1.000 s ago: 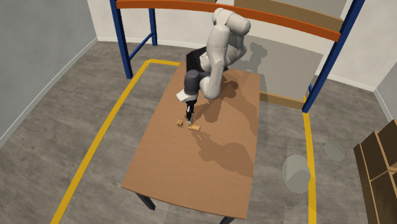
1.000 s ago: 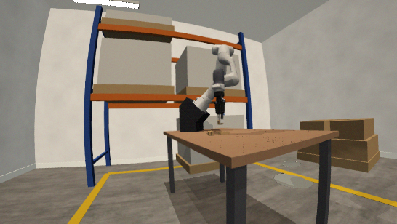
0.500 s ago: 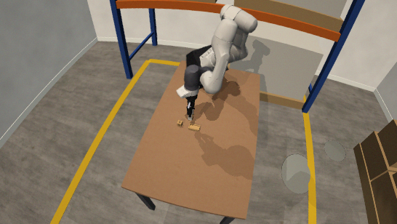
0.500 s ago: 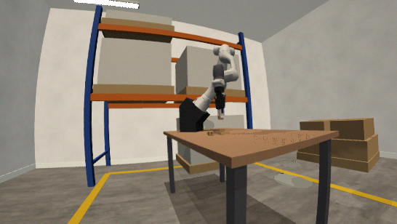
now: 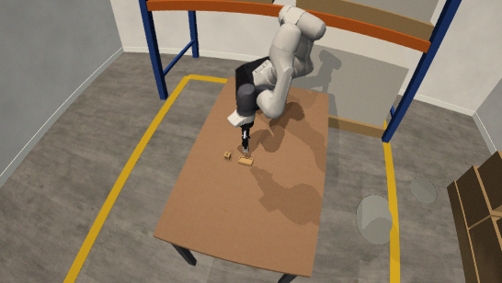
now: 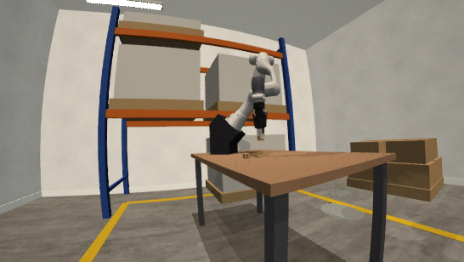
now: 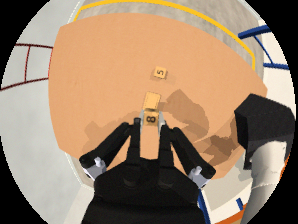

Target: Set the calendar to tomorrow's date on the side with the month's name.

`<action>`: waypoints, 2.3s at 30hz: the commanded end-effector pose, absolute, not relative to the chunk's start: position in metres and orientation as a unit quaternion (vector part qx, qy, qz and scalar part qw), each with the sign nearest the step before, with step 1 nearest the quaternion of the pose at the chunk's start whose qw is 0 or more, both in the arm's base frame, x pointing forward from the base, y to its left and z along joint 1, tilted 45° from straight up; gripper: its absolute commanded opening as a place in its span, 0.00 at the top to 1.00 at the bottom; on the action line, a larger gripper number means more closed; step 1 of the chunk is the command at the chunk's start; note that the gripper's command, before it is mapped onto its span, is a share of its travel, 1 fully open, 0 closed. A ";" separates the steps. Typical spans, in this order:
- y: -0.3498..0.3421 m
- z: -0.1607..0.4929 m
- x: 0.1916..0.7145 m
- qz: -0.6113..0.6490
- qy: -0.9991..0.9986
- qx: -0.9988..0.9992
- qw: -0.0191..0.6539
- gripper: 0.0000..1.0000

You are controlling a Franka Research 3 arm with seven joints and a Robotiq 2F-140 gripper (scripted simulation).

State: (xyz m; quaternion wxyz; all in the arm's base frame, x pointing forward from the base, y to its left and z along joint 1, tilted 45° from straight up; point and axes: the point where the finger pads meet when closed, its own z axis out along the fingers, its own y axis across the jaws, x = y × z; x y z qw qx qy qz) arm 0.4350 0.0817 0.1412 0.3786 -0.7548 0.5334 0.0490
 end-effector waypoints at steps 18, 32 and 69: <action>0.116 0.160 0.425 -0.059 0.293 -0.879 0.372 0.83; 0.139 0.174 0.418 -0.123 0.142 -0.915 0.357 0.83; 0.173 0.196 0.406 -0.217 -0.084 -0.919 0.318 0.83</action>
